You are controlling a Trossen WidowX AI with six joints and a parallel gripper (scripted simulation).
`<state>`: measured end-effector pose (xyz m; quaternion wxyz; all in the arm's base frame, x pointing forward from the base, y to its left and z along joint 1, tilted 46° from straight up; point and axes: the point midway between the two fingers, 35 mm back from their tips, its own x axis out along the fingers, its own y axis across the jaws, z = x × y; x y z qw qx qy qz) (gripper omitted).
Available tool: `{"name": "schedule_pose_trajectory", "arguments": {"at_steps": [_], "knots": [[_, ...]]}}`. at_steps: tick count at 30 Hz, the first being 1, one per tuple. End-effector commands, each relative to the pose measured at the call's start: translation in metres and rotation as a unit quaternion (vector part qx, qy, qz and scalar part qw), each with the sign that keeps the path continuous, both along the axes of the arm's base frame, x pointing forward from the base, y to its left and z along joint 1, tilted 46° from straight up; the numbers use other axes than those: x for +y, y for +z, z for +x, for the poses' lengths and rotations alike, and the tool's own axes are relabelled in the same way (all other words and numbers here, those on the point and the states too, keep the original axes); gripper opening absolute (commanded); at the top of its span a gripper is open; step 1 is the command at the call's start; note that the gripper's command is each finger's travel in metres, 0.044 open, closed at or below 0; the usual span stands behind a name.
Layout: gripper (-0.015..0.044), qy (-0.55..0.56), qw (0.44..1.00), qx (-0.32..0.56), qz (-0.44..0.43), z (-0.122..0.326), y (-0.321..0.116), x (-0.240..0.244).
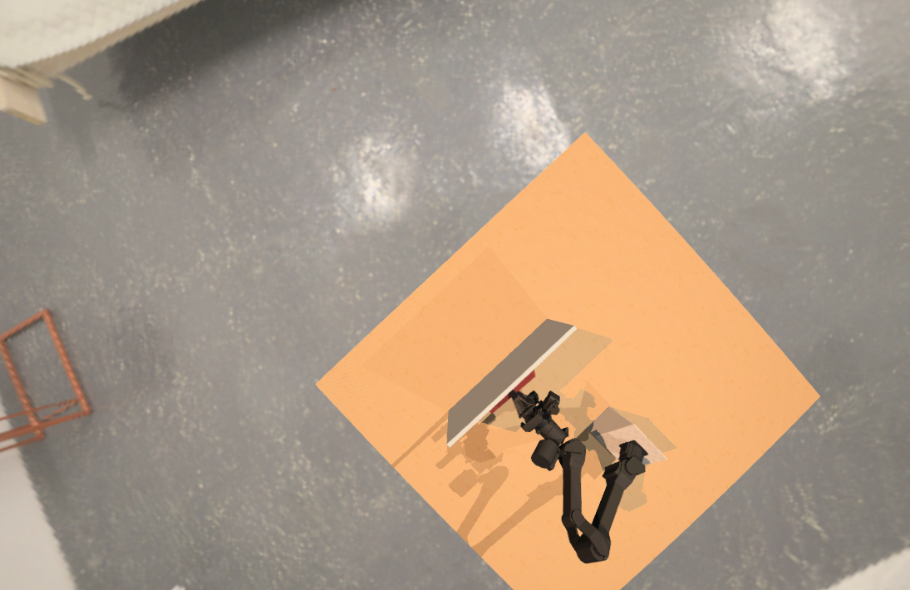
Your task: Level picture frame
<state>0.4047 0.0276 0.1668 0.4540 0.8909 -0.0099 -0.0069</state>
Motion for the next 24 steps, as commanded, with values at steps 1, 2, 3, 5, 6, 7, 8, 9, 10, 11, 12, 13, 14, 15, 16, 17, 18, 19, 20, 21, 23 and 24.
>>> {"name": "schedule_pose_trajectory", "arguments": {"at_steps": [1,2,3,5,6,7,8,9,10,11,12,13,14,15,16,17,18,19,20,21,23,24], "knots": [[0.0,-0.007,1.0,-0.004,0.0,0.0001,0.0011,-0.0037],[0.0,-0.007,1.0,-0.004,0.0,0.0001,0.0009,-0.0038],[0.0,-0.007,1.0,-0.004,0.0,0.0001,0.001,-0.0038],[0.0,-0.007,1.0,-0.004,0.0,0.0001,0.0012,-0.0041],[0.0,-0.007,1.0,-0.004,0.0,0.0,0.0013,-0.0043],[0.0,-0.007,1.0,-0.004,0.0,0.0,0.0012,-0.0044],[0.0,-0.007,1.0,-0.004,0.0,0.0,0.001,-0.0046],[0.0,-0.007,1.0,-0.004,0.0,0.0,0.0008,-0.0048],[0.0,-0.007,1.0,-0.004,0.0,0.0,0.0005,-0.0051],[0.0,-0.007,1.0,-0.004,0.0,0.0,0.0001,-0.0055],[0.0,-0.007,1.0,-0.004,0.0,0.0,-0.0002,-0.0059],[0.0,-0.007,1.0,-0.004,0.0,0.0,-0.0004,-0.0064],[0.0,-0.007,1.0,-0.004,0.0,0.0,-0.0005,-0.007],[0.0,-0.007,1.0,-0.004,0.0,-0.0001,-0.0004,-0.0076],[0.0,-0.007,1.0,-0.004,0.0,-0.0001,-0.0006,-0.008],[0.0,-0.007,1.0,-0.004,0.0,-0.0001,-0.0008,-0.0079],[0.0,-0.007,1.0,-0.004,0.0,-0.0001,-0.001,-0.0079],[0.0,-0.007,1.0,-0.004,0.0,-0.0001,-0.0014,-0.0078],[0.0,-0.007,1.0,-0.004,0.0,-0.0001,-0.0018,-0.0077],[0.0,-0.007,1.0,-0.004,0.0,-0.0001,-0.0021,-0.0077],[0.0,-0.007,1.0,-0.004,0.0,-0.0001,-0.0019,-0.0079],[0.0,-0.007,1.0,-0.004,0.0,-0.0001,-0.0017,-0.008]]}}
